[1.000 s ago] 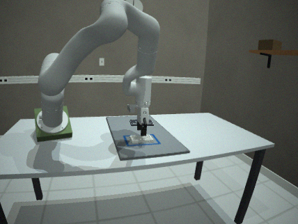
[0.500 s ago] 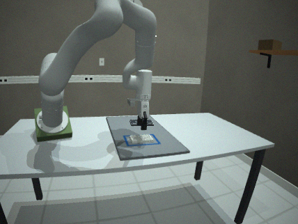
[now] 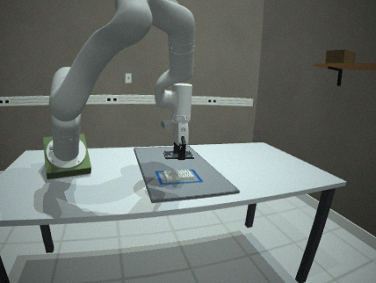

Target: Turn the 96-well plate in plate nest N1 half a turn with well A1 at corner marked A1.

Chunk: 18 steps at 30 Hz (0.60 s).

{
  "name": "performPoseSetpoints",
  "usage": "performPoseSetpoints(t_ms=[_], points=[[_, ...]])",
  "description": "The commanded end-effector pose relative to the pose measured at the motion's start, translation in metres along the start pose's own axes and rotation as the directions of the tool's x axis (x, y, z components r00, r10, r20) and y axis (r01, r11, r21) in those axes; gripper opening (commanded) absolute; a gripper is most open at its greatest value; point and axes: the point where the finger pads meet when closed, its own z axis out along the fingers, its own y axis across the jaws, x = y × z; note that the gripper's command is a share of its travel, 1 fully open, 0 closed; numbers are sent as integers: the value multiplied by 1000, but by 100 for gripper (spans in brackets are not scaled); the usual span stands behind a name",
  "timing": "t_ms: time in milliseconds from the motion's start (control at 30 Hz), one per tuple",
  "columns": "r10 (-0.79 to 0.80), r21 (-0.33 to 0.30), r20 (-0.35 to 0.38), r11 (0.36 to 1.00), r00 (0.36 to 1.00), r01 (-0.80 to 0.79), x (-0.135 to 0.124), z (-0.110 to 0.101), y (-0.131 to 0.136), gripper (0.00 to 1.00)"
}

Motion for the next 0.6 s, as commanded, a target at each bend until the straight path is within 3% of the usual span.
performPoseSetpoints(t_ms=[0,300,567], points=[[1,0,2,1000,1000,-1,-1,-1,0,100],[1,0,2,1000,1000,-1,-1,-1,0,100],[199,-1,2,980,980,-199,-1,-1,0,100]])
